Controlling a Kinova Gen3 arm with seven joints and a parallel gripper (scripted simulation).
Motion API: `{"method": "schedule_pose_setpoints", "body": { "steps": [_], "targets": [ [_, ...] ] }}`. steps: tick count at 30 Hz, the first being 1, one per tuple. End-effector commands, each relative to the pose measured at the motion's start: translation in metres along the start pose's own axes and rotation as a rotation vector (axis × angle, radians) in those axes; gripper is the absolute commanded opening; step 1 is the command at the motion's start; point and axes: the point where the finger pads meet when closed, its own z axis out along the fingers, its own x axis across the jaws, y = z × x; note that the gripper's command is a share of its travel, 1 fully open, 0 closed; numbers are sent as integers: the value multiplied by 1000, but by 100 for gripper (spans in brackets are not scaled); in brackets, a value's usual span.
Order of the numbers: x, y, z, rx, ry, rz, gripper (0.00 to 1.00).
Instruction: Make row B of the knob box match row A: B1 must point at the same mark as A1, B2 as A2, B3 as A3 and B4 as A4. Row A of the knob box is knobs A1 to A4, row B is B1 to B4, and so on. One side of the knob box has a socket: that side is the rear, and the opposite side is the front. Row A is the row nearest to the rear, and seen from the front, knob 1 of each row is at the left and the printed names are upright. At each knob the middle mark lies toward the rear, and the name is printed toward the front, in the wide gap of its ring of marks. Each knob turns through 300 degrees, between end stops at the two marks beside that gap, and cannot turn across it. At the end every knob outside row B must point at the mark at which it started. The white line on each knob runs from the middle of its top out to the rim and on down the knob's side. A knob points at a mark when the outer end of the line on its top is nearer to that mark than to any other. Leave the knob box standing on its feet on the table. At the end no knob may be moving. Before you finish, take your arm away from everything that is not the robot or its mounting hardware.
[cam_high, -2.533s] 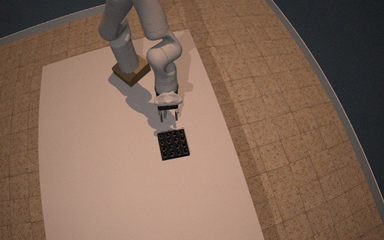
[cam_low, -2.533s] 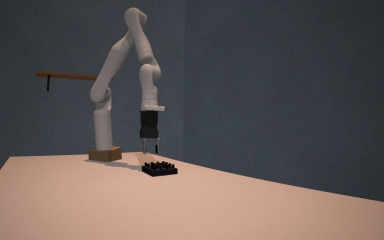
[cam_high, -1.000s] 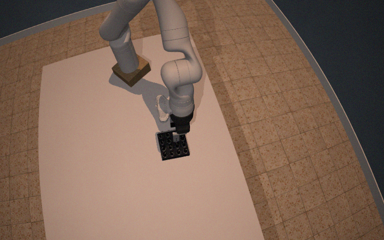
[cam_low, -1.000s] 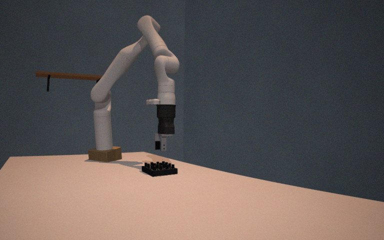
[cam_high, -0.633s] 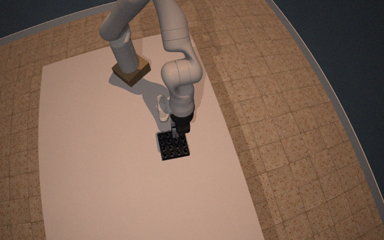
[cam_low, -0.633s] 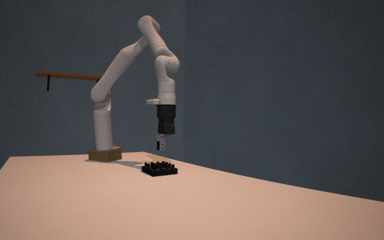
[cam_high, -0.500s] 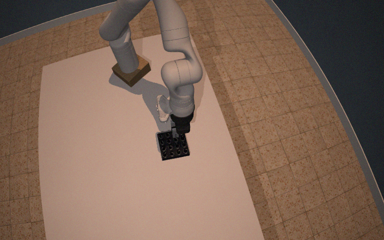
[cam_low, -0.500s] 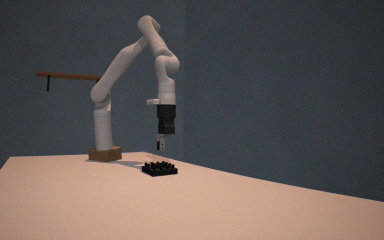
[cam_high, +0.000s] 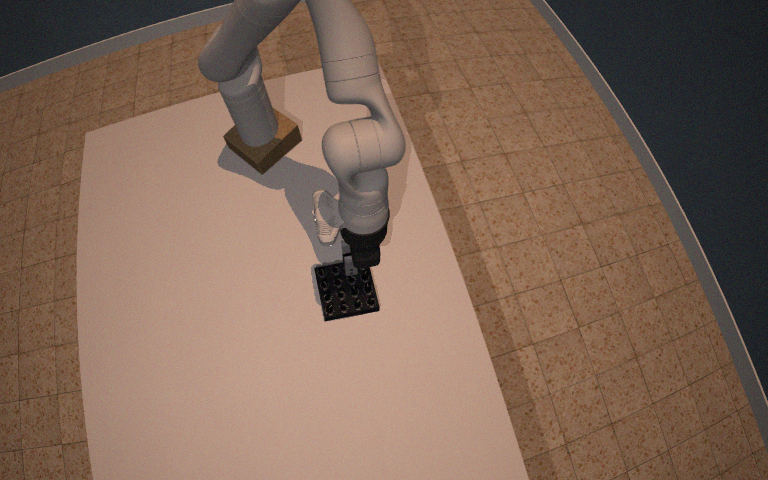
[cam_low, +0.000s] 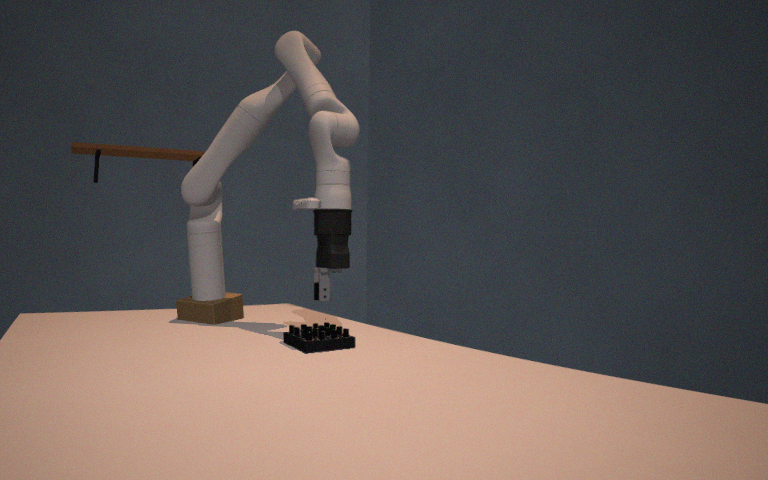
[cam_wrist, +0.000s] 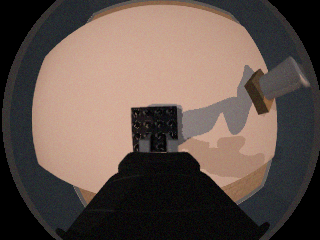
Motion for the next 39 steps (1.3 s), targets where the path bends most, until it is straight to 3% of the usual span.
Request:
{"method": "schedule_pose_setpoints", "body": {
  "steps": [1, 20, 39],
  "targets": [
    [1, 2, 0, -3, 3, 12, 46],
    [-1, 4, 3, -9, -1, 12, 46],
    [-1, 4, 21, -9, -1, 12, 46]
  ]
}}
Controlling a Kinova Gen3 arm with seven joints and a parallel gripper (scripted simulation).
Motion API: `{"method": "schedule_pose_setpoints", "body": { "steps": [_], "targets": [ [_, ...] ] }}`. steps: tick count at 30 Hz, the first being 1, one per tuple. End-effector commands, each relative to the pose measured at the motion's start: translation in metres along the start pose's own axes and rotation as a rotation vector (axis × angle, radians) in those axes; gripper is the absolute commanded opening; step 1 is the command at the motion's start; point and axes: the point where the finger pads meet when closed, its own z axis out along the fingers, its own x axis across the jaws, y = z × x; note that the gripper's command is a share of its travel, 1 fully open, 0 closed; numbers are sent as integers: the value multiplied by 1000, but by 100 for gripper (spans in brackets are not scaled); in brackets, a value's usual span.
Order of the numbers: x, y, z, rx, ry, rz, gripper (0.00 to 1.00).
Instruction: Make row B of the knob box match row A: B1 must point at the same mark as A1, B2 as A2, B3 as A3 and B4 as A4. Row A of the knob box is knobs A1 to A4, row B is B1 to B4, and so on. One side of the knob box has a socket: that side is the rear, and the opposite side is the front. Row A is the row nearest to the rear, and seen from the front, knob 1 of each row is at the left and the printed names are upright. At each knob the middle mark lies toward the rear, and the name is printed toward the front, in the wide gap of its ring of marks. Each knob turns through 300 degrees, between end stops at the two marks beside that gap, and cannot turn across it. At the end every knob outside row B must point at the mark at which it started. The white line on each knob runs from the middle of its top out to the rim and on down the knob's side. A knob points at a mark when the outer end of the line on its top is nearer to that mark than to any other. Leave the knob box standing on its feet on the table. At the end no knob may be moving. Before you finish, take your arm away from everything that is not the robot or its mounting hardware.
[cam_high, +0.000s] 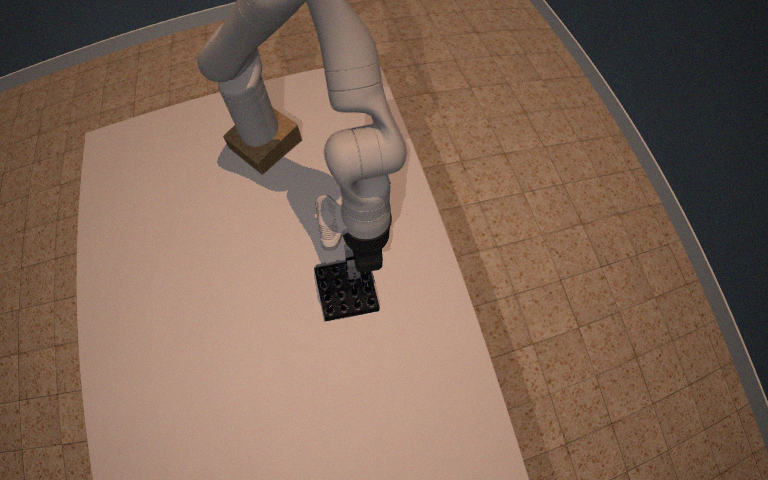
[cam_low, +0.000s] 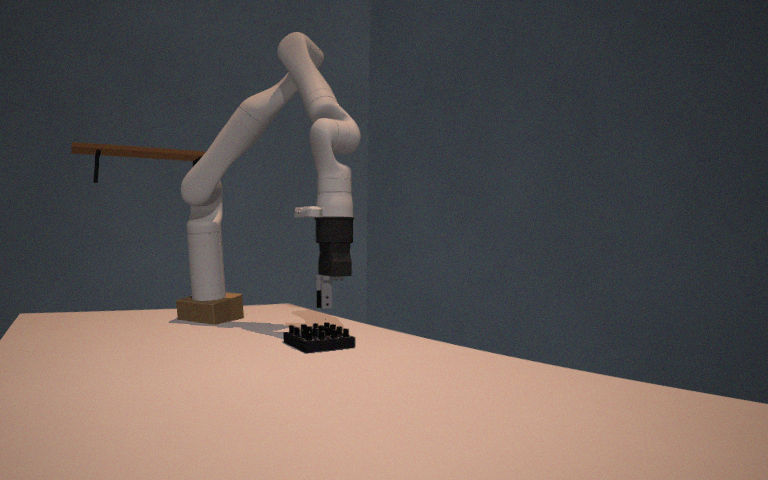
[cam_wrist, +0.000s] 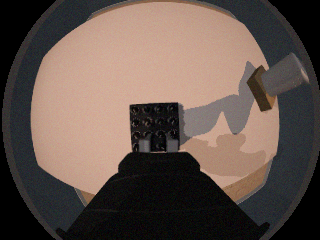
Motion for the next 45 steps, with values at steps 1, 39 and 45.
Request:
{"method": "schedule_pose_setpoints", "body": {
  "steps": [1, 39, 45],
  "targets": [
    [0, -1, 6, -1, 1, 0, 46],
    [1, -1, 29, 0, 2, 0, 46],
    [1, -1, 29, 0, 2, 0, 46]
  ]
}}
